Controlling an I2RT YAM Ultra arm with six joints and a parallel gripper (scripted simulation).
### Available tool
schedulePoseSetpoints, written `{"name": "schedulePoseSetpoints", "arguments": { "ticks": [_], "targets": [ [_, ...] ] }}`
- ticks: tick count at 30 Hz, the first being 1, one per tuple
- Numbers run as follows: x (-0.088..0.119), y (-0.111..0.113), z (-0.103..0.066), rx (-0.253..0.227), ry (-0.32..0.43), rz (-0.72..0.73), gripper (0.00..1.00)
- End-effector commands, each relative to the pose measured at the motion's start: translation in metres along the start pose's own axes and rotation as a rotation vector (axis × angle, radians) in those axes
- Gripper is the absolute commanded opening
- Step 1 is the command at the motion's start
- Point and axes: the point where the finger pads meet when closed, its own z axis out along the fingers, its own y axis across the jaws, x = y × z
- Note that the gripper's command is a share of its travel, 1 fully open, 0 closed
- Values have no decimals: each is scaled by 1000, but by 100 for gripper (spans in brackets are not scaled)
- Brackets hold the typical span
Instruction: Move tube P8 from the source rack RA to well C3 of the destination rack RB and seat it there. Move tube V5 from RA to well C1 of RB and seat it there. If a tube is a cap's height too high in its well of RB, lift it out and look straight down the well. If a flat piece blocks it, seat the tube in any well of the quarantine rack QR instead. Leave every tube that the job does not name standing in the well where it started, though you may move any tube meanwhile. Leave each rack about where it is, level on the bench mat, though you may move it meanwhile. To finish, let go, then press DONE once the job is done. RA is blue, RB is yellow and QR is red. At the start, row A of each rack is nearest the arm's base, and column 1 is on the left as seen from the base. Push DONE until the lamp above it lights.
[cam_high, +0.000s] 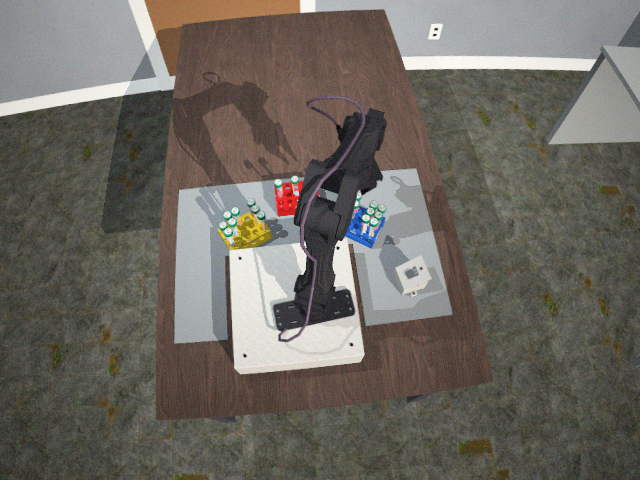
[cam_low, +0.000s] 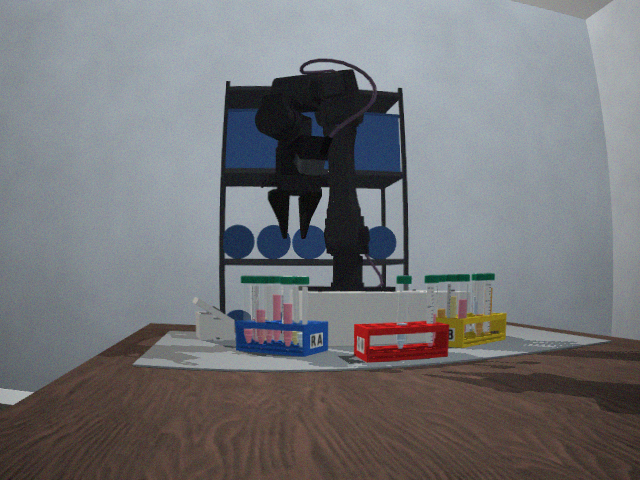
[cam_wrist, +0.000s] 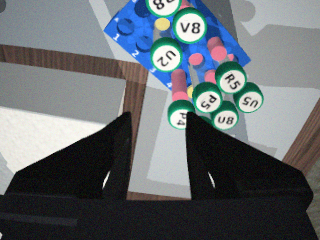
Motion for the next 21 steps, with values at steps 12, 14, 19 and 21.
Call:
{"name": "schedulePoseSetpoints", "arguments": {
  "ticks": [12, 14, 19, 21],
  "targets": [
    [-21, 47, -4, 10, -30, 263, 30],
    [-24, 59, -4, 9, -30, 330, 30],
    [-33, 88, -3, 13, -30, 497, 30],
    [-40, 100, -6, 11, -41, 563, 30]
  ]
}}
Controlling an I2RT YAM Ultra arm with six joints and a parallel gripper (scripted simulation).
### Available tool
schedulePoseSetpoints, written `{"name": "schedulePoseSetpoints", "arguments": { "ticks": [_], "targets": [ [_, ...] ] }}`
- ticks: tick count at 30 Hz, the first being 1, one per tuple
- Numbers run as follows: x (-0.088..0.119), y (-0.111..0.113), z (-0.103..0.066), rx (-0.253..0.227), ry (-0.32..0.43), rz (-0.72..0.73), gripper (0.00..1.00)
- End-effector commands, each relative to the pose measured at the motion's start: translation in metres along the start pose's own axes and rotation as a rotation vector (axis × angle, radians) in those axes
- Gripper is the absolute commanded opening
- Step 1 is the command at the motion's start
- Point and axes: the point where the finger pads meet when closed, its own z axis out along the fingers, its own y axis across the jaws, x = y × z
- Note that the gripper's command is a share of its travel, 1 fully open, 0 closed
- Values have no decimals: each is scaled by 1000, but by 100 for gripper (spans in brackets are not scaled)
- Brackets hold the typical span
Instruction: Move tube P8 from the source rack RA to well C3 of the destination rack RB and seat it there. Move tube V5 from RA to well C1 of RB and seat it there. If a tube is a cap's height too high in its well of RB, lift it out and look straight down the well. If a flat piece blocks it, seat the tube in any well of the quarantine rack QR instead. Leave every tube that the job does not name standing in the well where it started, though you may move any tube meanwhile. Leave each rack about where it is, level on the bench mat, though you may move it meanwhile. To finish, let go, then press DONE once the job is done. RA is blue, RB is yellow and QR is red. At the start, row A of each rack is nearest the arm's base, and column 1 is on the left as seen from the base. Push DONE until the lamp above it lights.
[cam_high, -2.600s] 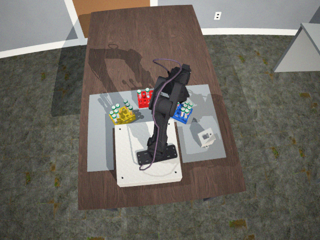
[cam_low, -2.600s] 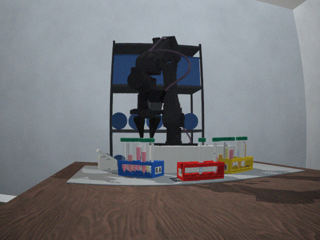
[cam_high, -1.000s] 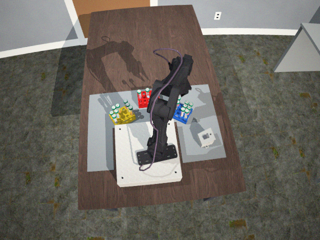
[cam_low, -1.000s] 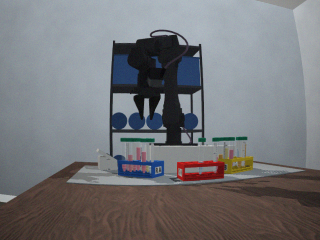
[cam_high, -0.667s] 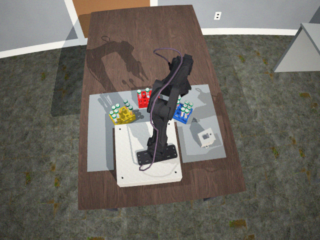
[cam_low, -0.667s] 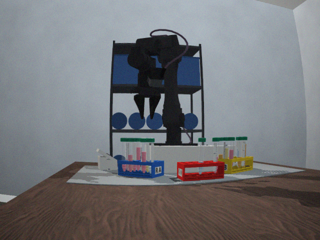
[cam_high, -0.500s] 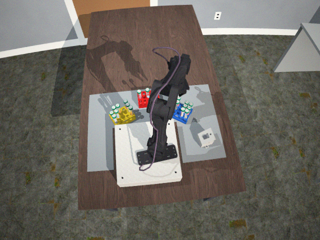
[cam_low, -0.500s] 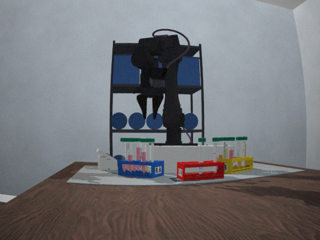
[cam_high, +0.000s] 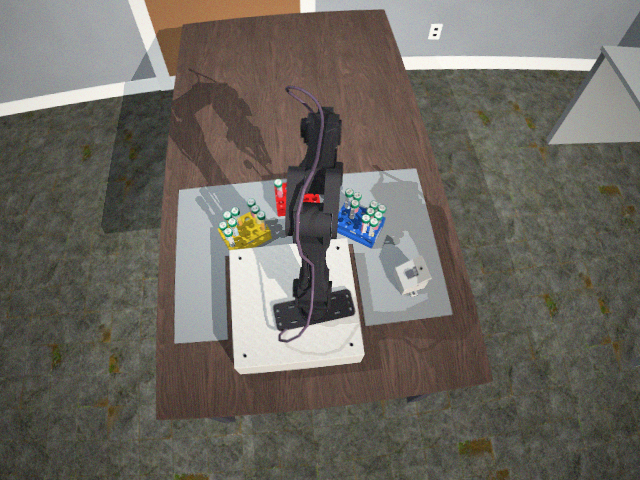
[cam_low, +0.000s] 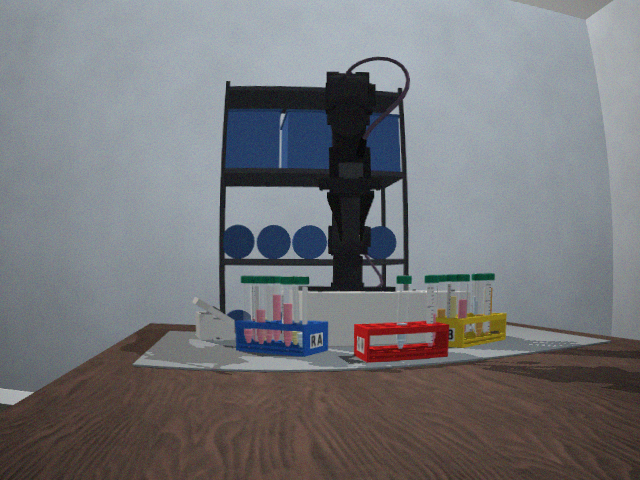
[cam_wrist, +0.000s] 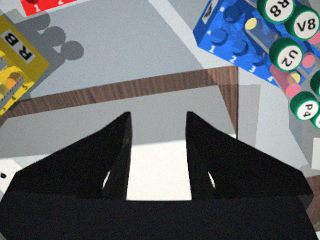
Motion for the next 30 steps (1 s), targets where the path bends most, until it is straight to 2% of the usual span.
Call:
{"name": "schedulePoseSetpoints", "arguments": {
  "ticks": [1, 4, 9, 14, 17, 18, 21, 30],
  "targets": [
    [-4, 22, -10, 7, -61, 237, 30],
    [-4, 29, -10, 5, -62, 270, 30],
    [-9, 63, -17, -16, -90, 436, 30],
    [-8, 61, -17, -19, -83, 583, 30],
    [-8, 60, -17, -19, -83, 589, 30],
    [-9, 62, -7, 5, -36, 585, 30],
    [-14, 64, -7, 6, -33, 582, 30],
    [-65, 79, -9, 6, -35, 583, 30]
  ]
}}
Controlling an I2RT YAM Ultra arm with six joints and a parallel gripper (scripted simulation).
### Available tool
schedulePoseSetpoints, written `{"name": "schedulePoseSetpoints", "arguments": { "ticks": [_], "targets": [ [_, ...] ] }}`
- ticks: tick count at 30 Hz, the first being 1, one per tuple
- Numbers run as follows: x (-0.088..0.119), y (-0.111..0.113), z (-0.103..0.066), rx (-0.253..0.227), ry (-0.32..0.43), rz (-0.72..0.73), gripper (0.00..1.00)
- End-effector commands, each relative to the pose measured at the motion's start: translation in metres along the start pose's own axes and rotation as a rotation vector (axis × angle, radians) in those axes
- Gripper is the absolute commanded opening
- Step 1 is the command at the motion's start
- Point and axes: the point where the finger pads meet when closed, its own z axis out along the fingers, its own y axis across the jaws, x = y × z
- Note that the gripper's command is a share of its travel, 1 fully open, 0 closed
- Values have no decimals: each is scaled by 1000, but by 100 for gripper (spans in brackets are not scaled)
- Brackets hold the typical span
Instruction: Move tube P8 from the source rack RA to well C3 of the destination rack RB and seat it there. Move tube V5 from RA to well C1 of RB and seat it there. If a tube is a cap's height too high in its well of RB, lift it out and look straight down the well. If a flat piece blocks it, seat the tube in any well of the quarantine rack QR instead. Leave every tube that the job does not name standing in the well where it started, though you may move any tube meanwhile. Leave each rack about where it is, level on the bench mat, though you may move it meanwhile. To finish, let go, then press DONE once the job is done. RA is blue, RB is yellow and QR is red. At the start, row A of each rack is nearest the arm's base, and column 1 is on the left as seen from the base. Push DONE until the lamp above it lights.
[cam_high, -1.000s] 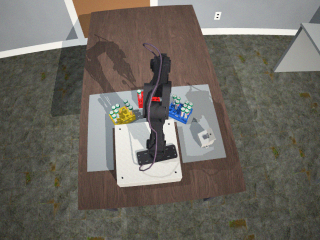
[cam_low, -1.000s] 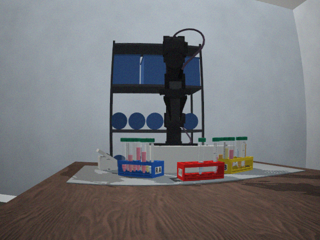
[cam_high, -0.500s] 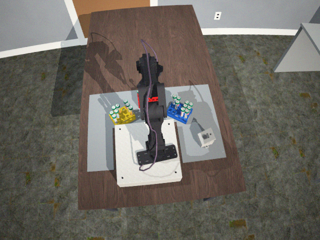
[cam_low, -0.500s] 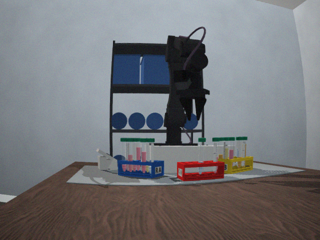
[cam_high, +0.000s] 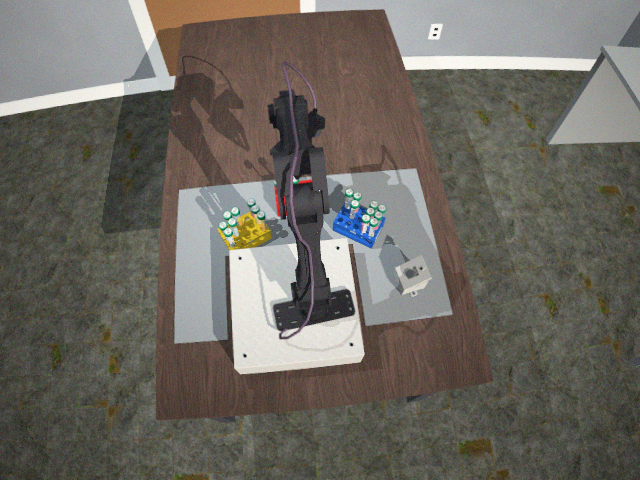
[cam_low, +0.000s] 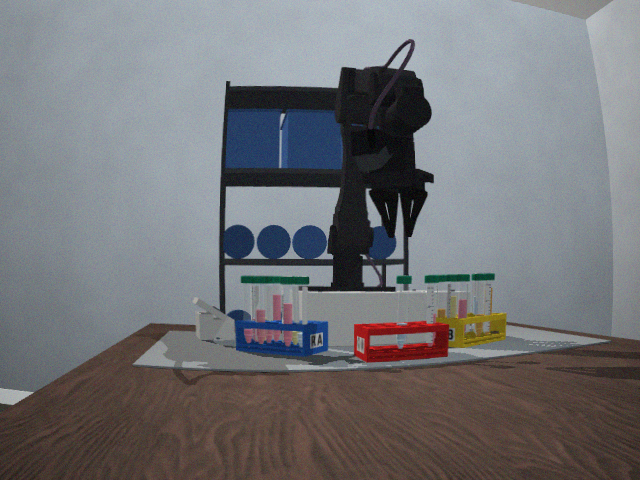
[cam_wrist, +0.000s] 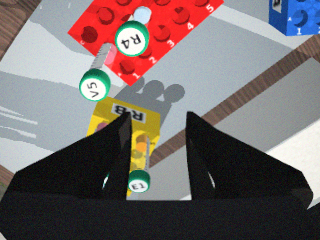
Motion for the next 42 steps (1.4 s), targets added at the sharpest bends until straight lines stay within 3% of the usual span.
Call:
{"name": "schedulePoseSetpoints", "arguments": {
  "ticks": [1, 5, 8, 10, 13, 20, 33, 37, 42],
  "targets": [
    [-12, 14, -5, 13, -6, 8, 30],
    [-25, 31, -5, 13, -6, 7, 30],
    [-26, 30, -5, 13, -6, 10, 30],
    [-26, 26, -19, -13, -32, 15, 30],
    [-17, 16, -9, 17, -1, 15, 30],
    [-19, 16, -16, 4, -14, 16, 30],
    [-22, 17, 8, -1, -20, 16, 30],
    [-21, 17, 29, 24, 6, 16, 30],
    [-22, 17, 35, 24, 6, 16, 30]
  ]
}}
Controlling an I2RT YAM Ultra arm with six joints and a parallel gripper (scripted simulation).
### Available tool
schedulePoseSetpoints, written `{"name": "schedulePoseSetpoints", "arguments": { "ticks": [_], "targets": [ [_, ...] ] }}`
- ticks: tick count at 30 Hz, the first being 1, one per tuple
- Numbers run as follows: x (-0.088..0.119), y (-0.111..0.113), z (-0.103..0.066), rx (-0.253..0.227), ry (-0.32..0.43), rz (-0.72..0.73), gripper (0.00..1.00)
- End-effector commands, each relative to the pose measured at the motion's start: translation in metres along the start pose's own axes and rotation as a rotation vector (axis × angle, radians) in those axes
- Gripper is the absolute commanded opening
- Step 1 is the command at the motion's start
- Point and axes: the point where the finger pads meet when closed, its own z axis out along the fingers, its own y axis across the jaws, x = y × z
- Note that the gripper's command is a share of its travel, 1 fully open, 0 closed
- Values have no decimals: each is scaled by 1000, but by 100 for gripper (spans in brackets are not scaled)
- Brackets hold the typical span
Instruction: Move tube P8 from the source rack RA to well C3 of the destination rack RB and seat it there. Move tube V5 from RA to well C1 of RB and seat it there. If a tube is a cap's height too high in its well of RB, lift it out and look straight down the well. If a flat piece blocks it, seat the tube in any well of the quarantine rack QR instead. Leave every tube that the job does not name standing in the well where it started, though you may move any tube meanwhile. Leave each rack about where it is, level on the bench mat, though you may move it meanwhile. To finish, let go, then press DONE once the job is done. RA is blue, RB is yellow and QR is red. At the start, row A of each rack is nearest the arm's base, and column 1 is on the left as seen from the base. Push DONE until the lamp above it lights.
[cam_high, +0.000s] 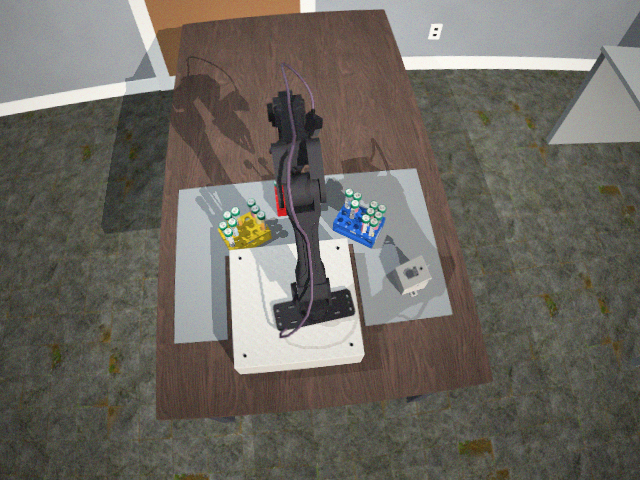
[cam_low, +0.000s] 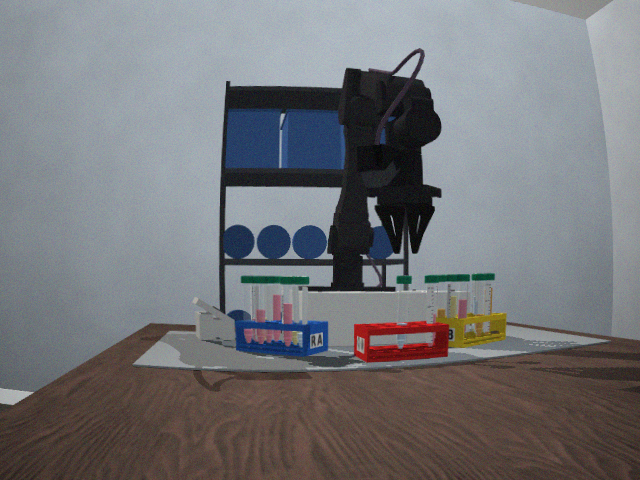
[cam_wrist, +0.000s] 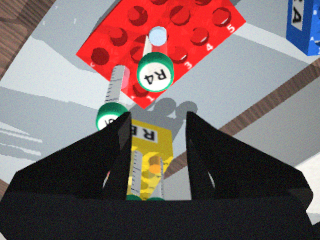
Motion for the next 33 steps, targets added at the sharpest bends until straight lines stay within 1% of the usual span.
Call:
{"name": "schedulePoseSetpoints", "arguments": {
  "ticks": [1, 2, 12, 14, 17, 19, 23, 24, 26, 30, 31, 33],
  "targets": [
    [-14, 7, 2, -22, -38, 8, 30],
    [-7, 0, 12, 3, -14, 8, 30],
    [-8, 3, 29, 0, -16, 7, 30],
    [-13, 9, 18, -29, -45, 6, 30],
    [-12, 8, 18, -27, -43, 6, 30],
    [-7, 4, 21, -19, -36, 6, 30],
    [-6, 4, 20, -24, -40, 5, 30],
    [-11, 8, 15, -38, -54, 4, 30],
    [-6, 4, 20, -25, -41, 3, 30],
    [-5, 3, 22, -23, -39, 2, 30],
    [-8, 7, 18, -34, -50, 2, 30],
    [-8, 8, 17, -37, -53, 1, 30]
  ]
}}
